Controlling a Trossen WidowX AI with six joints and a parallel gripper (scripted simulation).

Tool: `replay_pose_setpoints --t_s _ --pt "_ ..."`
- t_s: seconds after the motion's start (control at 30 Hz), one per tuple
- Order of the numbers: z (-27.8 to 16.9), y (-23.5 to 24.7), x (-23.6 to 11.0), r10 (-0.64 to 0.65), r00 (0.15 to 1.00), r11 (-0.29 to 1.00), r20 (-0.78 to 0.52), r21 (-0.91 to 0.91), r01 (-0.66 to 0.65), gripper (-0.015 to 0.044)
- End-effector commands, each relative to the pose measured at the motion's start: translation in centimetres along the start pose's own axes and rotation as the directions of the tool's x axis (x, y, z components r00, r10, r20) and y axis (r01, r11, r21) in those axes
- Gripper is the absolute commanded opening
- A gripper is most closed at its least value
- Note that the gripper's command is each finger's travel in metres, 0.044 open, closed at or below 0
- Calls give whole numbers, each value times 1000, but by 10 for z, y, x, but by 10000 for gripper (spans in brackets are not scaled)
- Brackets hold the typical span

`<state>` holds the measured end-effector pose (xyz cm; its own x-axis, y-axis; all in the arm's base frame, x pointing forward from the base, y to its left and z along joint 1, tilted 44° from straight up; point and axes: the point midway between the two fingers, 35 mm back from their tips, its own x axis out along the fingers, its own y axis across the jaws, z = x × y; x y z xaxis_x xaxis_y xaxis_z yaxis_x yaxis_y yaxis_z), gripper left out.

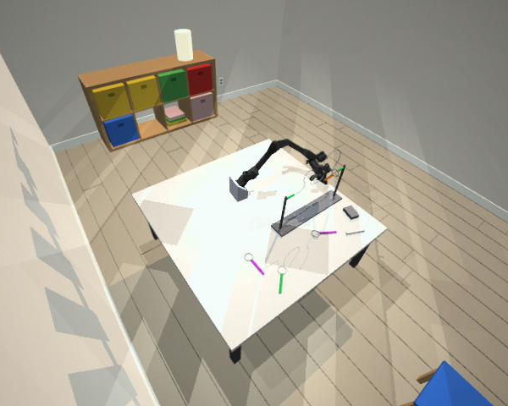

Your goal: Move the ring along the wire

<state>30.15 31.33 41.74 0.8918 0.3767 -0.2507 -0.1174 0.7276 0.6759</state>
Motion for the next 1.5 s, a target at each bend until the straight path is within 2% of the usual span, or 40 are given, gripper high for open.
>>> replay_pose_setpoints --t_s 0.0,0.73,1.07,1.47 --pt "4 -6 -8 -6 999 1000 -38 -13 5 -150" --pt "11 -65 -12 -182 983 930 -6 -325 170 -150" --pt "25 -94 -19 -279 960 826 42 -500 262 -150" --pt "51 -127 -33 -385 913 621 133 -695 363 -150"
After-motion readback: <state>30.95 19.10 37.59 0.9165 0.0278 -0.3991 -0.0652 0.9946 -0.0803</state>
